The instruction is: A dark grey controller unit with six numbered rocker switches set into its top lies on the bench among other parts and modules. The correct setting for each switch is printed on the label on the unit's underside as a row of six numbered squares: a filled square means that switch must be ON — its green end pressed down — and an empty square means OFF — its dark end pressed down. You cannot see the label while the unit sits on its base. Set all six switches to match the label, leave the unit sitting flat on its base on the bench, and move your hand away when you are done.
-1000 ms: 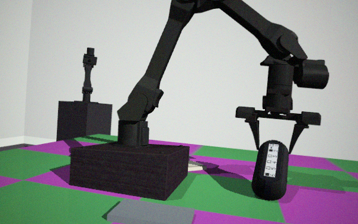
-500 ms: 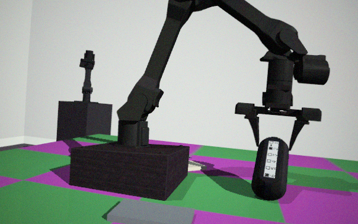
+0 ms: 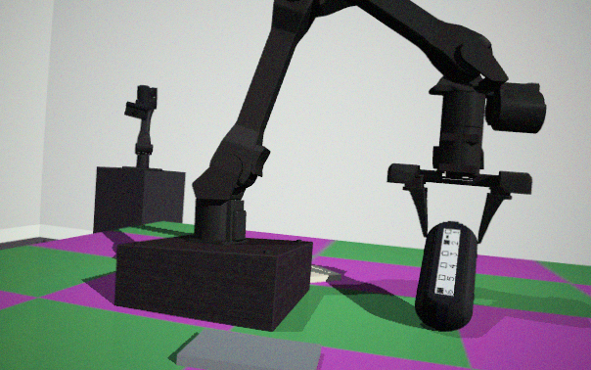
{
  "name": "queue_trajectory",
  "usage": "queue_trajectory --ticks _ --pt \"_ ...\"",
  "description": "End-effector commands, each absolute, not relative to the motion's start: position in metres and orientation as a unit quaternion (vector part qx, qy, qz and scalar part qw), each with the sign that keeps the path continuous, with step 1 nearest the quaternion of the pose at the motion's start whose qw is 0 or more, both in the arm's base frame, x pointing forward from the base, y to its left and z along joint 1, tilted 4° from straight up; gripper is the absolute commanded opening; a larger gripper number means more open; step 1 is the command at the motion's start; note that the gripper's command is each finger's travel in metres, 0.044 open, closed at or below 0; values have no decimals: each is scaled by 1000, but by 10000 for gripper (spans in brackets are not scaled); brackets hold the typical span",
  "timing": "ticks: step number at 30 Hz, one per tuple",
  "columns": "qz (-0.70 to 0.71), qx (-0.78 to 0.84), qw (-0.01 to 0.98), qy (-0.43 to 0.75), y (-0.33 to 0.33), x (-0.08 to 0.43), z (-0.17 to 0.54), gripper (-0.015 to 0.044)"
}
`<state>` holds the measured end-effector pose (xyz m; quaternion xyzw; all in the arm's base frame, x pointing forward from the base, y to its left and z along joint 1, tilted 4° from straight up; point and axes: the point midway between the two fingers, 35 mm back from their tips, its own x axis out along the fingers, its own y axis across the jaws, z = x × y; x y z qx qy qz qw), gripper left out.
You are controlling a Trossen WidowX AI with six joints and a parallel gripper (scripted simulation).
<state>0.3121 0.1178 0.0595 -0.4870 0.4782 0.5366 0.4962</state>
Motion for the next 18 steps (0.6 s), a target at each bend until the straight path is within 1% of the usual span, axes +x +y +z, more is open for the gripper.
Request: queue_trajectory --ticks 1,18 --pt "532 -490 496 480 111 313 63 335" --pt "532 -490 496 480 99 314 70 335"
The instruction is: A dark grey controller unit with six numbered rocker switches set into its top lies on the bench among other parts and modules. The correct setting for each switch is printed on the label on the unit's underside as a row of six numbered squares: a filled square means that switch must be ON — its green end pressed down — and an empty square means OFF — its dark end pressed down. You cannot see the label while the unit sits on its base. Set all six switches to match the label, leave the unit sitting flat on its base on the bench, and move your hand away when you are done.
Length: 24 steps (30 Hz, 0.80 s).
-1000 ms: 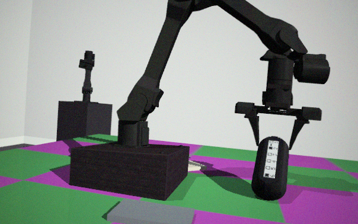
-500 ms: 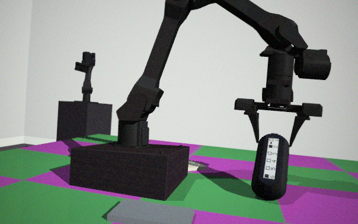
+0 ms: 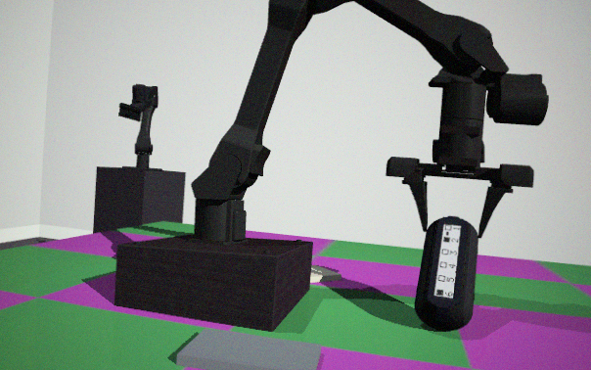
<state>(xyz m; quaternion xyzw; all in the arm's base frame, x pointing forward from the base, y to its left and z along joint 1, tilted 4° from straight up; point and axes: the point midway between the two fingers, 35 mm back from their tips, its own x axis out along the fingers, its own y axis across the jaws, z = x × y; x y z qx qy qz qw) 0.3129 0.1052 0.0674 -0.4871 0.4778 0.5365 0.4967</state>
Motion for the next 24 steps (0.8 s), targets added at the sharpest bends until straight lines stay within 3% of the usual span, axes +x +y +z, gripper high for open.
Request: queue_trajectory --ticks 1,24 --pt "532 -490 496 480 98 314 70 335" --pt "531 -491 496 480 80 315 77 335"
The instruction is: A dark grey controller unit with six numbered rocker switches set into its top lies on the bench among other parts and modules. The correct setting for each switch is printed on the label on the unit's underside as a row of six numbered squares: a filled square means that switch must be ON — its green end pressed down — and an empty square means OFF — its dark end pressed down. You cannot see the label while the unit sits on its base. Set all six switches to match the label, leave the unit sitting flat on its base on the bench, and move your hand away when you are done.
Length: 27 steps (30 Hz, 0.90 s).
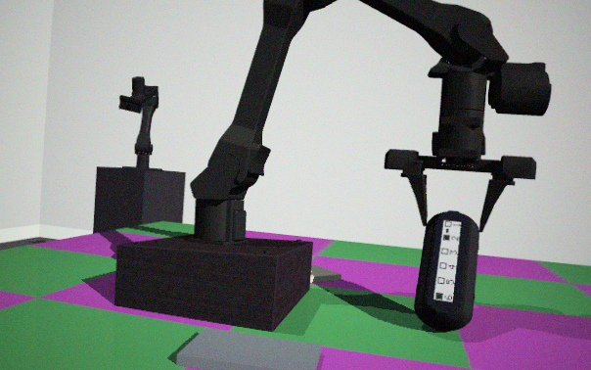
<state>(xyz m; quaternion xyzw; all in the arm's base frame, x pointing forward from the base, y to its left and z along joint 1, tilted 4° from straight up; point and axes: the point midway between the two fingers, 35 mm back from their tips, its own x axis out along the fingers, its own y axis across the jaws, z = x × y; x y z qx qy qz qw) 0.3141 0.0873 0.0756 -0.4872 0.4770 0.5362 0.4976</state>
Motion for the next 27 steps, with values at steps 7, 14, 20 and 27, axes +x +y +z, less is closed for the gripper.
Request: queue_trajectory --ticks 7,14,20,27 --pt "531 -491 496 481 75 315 78 335" --pt "531 -491 495 481 69 316 79 335" --pt "531 -491 495 481 64 316 80 335" --pt "531 -491 495 481 59 316 81 336"
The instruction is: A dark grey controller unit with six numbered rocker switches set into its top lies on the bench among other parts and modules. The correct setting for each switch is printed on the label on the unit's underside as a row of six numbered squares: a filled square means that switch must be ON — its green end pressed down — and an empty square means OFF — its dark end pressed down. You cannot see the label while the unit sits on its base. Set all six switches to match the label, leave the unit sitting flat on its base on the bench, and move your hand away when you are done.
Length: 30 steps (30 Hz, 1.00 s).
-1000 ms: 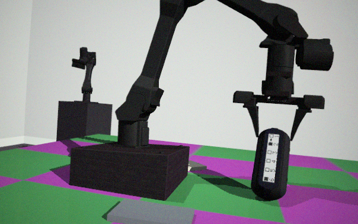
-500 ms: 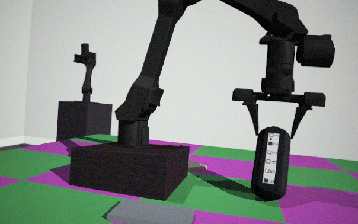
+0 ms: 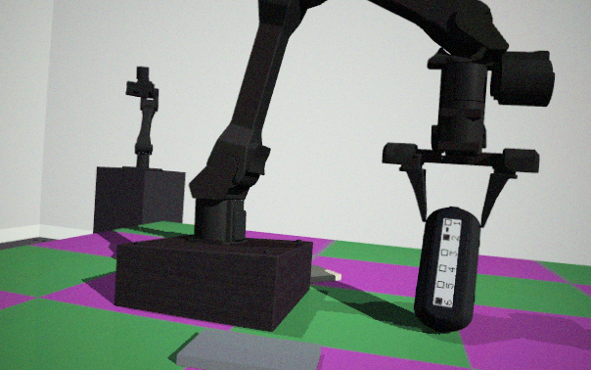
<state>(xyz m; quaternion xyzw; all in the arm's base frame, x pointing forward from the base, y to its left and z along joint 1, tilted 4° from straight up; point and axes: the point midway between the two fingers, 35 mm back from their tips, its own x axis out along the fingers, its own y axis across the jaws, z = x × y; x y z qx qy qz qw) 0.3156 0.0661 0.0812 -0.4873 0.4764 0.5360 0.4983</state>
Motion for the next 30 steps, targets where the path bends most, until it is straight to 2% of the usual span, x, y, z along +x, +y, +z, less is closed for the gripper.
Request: queue_trajectory --ticks 1,30 --pt "531 -492 495 481 58 316 81 336" --pt "530 -492 495 482 37 317 83 338"
